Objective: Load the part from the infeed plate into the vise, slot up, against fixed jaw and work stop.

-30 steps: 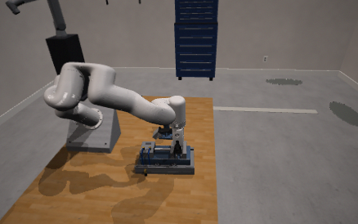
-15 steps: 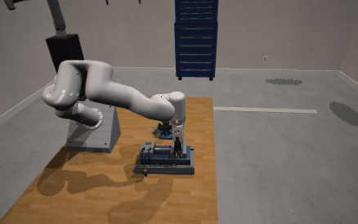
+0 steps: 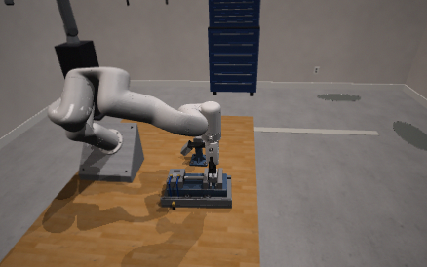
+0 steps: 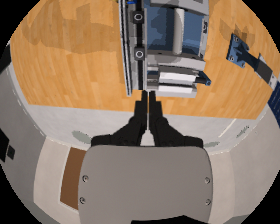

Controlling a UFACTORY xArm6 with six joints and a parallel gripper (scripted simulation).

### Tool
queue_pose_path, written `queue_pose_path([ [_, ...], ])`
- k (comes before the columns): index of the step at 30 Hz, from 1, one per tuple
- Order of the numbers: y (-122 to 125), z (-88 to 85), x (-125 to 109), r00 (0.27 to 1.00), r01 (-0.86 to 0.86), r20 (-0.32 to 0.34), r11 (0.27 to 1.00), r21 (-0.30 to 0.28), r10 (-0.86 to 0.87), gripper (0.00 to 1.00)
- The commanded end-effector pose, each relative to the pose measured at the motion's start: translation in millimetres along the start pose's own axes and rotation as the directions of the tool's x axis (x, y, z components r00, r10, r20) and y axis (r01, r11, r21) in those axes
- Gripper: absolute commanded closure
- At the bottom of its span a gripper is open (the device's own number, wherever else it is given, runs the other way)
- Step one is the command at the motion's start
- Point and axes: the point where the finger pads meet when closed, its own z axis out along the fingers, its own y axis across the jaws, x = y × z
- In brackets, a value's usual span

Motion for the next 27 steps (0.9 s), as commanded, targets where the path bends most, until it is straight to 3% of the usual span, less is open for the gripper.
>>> queue_pose_path([
  [1,-0.4,-8.8,-0.9,1.000,-0.001,0.003,1.000,0.000,0.001,1.00],
  [27,0.1,-12.3,-0.6,1.000,-0.017,0.003,1.000,0.000,0.017,1.00],
])
